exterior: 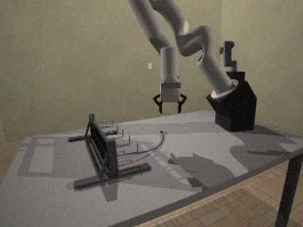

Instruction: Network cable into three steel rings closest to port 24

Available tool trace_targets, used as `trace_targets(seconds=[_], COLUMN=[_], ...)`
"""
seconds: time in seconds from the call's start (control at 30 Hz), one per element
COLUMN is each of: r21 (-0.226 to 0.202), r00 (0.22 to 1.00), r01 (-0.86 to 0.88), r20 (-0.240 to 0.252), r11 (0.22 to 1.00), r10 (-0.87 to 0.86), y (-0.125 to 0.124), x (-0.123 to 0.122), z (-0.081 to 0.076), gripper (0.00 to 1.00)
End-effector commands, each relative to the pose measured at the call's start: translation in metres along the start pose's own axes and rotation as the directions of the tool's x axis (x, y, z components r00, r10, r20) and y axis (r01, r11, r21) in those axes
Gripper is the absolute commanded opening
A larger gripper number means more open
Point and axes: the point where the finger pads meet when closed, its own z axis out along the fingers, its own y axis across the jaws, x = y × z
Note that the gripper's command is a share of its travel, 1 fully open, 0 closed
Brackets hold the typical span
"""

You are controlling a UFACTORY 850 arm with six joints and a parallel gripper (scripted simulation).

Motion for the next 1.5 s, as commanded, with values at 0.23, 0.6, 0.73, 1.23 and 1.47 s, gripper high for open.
trace_targets(seconds=[0.23, 0.6, 0.73, 1.23, 1.47], r21=[-0.006, -0.007, -0.007, -0.007, -0.007], r00=[1.000, 0.999, 0.999, 0.999, 0.999], r01=[0.020, 0.029, 0.029, 0.029, 0.029], r20=[0.007, 0.016, 0.016, 0.016, 0.016], r11=[1.000, 1.000, 1.000, 1.000, 1.000], r10=[-0.020, -0.029, -0.029, -0.029, -0.029], y=[0.033, 0.040, 0.040, 0.040, 0.040], x=[-0.061, -0.082, -0.082, -0.082, -0.082], z=[0.006, 0.006, 0.006, 0.006, 0.006], gripper=[1.00, 1.00, 0.00, 0.00, 0.00])
